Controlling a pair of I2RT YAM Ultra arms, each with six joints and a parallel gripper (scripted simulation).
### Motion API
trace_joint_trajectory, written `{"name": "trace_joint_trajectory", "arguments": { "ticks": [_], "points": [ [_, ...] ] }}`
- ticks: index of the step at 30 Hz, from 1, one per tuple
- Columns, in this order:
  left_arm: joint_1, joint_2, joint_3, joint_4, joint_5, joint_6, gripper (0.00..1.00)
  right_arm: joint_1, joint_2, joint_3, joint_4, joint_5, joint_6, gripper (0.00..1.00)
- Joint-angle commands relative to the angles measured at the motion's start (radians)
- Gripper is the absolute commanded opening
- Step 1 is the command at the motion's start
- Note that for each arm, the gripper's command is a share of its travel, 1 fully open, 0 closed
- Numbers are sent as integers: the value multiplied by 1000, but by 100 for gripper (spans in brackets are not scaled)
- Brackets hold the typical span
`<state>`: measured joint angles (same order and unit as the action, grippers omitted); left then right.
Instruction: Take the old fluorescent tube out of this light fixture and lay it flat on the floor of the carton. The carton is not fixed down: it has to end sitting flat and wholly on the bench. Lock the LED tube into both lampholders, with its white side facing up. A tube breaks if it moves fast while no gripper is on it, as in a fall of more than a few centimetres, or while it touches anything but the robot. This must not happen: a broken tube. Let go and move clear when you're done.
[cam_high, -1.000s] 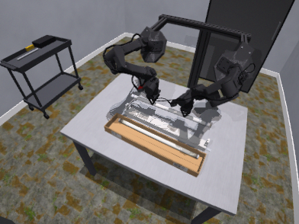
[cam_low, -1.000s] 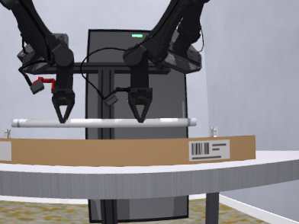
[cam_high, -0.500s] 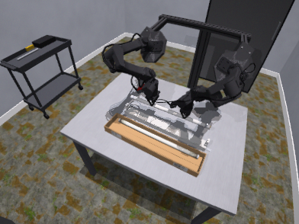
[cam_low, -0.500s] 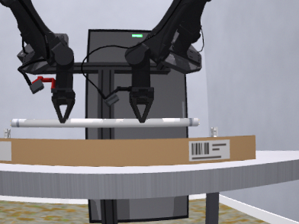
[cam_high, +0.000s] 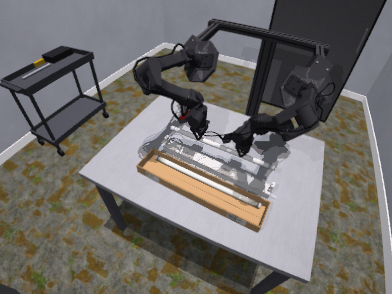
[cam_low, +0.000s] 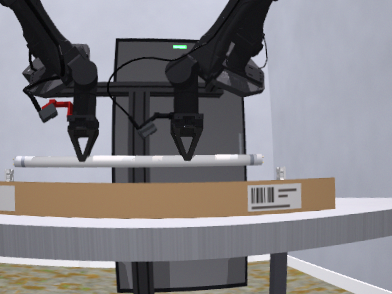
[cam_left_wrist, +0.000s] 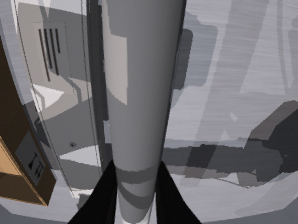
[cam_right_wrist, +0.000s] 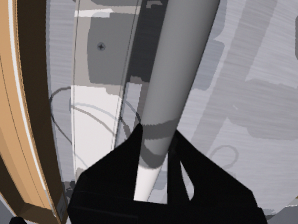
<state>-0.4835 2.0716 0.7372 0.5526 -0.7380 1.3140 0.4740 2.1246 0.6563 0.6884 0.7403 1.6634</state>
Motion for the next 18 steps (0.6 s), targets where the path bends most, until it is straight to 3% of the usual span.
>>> {"name": "trace_joint_trajectory", "arguments": {
  "ticks": [1,18],
  "points": [
    [-18,-31,23,-7,34,11,11,29,-44,9,-33,-10,10,11],
    [-1,-74,61,-87,46,38,11,35,-59,71,-119,-6,24,11]
  ]
}}
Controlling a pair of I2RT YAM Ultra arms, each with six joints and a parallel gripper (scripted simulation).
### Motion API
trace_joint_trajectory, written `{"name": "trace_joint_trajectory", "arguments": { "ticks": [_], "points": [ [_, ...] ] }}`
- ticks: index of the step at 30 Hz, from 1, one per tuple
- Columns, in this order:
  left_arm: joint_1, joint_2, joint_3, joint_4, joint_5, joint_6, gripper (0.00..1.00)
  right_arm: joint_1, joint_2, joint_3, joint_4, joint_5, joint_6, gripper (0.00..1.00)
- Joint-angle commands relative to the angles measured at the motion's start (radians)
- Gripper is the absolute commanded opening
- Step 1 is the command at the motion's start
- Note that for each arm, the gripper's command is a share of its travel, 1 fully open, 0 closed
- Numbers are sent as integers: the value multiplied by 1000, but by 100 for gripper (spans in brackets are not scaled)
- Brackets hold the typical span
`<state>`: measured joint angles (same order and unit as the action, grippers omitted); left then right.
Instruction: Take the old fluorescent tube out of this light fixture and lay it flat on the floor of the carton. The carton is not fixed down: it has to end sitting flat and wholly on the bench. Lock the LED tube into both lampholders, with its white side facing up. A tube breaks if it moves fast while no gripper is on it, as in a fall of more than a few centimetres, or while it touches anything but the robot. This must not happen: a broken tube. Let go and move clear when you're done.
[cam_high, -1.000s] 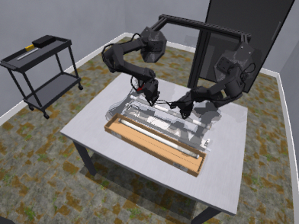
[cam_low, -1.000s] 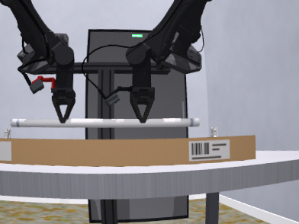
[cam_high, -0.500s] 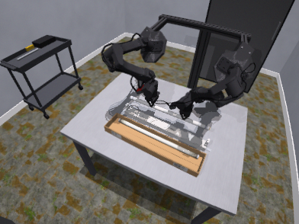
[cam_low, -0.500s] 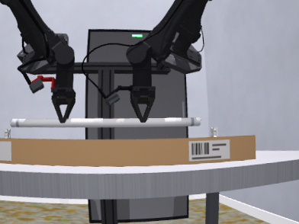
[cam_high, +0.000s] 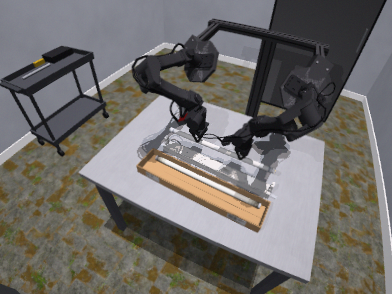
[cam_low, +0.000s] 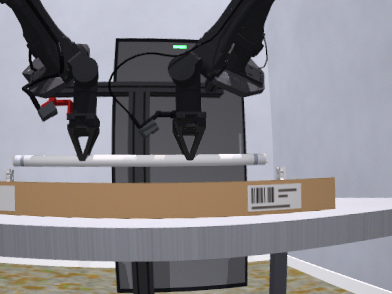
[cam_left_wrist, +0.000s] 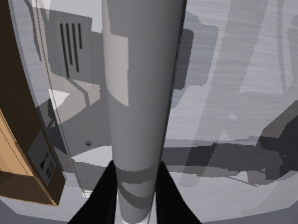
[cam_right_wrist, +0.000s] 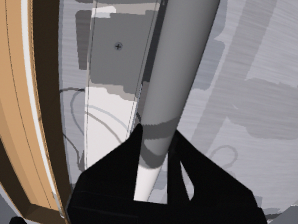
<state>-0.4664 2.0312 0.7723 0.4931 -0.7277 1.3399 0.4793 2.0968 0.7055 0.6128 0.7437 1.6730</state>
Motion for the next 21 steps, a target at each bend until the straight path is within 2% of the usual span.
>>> {"name": "trace_joint_trajectory", "arguments": {
  "ticks": [1,12,14,21],
  "points": [
    [-9,-36,30,-34,38,14,11,30,-31,27,-51,-9,16,11],
    [-10,-53,51,-58,42,22,11,32,-54,50,-80,-8,22,11],
    [-7,-58,53,-66,43,25,11,33,-20,65,-90,-4,23,11],
    [3,-73,73,-101,50,38,11,34,-54,83,-127,6,28,11]
  ]
}}
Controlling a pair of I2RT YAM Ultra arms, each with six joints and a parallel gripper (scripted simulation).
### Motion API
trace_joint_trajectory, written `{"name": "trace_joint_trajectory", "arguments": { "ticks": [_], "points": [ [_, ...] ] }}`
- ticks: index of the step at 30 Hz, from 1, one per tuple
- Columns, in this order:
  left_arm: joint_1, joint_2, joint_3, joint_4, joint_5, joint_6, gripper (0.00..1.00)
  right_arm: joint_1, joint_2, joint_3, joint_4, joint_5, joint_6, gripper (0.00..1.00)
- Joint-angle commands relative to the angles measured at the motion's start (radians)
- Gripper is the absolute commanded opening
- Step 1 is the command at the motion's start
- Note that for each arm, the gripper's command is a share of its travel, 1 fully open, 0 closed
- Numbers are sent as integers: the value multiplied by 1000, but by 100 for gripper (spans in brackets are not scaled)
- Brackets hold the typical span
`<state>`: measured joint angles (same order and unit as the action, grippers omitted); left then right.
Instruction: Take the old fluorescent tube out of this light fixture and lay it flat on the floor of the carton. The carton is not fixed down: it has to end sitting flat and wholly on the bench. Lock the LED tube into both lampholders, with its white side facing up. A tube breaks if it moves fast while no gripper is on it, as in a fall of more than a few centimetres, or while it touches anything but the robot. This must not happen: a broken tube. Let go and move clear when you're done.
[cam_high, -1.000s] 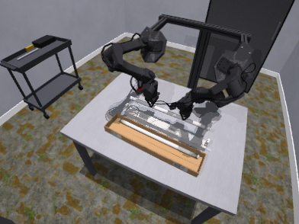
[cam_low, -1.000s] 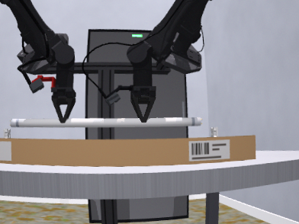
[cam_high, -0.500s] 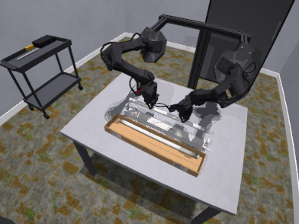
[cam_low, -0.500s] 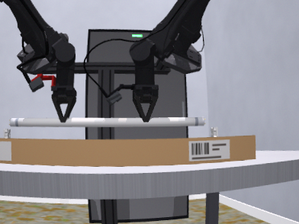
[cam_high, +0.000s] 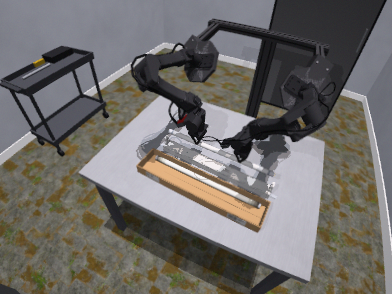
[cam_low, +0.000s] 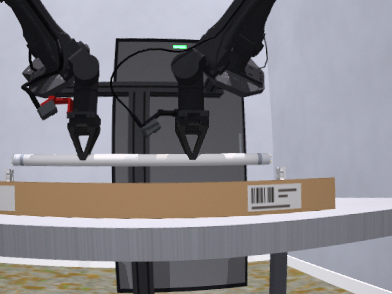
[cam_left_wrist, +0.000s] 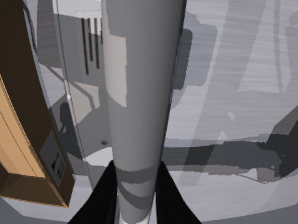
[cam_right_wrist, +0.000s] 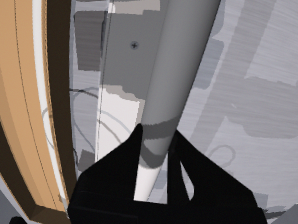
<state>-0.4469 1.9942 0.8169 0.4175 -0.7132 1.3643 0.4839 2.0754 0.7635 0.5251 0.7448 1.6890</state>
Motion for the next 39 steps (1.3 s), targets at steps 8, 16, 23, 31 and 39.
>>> {"name": "trace_joint_trajectory", "arguments": {
  "ticks": [8,16,23,31,39],
  "points": [
    [-15,-43,43,-31,38,16,11,31,-14,42,-52,0,14,11],
    [-5,-58,63,-73,44,30,11,33,-22,68,-94,5,20,11],
    [-5,-67,72,-70,45,25,11,34,-32,86,-99,4,22,11],
    [1,-72,87,-102,48,40,11,35,-48,96,-127,-1,26,11],
    [5,-84,103,-120,51,43,11,36,-60,120,-146,6,28,11]
  ]
}}
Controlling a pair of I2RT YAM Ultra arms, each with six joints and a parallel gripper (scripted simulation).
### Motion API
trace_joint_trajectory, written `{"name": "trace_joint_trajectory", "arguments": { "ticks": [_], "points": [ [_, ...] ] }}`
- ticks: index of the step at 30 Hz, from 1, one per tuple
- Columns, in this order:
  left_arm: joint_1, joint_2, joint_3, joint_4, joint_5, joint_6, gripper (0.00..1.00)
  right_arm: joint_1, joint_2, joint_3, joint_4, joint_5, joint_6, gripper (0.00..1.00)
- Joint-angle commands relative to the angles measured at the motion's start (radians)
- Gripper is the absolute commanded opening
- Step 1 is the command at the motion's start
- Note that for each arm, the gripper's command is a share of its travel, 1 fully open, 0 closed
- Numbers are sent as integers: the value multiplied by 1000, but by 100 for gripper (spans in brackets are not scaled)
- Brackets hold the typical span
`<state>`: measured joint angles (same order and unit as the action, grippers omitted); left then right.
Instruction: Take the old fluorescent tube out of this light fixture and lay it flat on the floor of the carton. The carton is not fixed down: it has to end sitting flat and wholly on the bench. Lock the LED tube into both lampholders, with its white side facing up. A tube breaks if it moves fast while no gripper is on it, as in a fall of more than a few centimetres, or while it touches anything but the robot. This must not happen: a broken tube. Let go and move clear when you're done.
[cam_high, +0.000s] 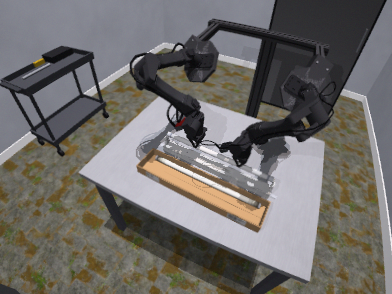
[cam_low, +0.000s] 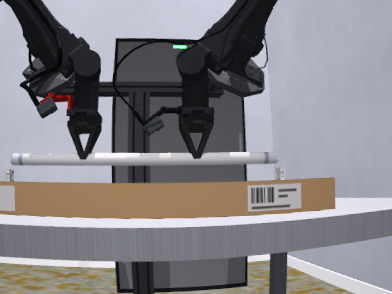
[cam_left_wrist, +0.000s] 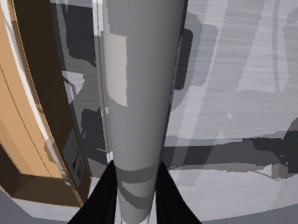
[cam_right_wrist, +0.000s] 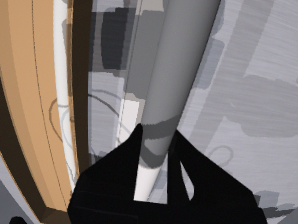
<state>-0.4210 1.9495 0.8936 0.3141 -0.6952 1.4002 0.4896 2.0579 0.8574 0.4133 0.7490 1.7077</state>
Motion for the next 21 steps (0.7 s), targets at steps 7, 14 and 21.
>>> {"name": "trace_joint_trajectory", "arguments": {
  "ticks": [7,14,21],
  "points": [
    [-15,-41,41,-32,37,11,11,32,-14,39,-53,-1,13,11],
    [-16,-34,40,-6,37,-5,11,31,-9,10,-50,-7,12,11],
    [-16,-28,27,-7,38,-7,11,31,-9,-2,-51,-7,14,11]
  ]
}}
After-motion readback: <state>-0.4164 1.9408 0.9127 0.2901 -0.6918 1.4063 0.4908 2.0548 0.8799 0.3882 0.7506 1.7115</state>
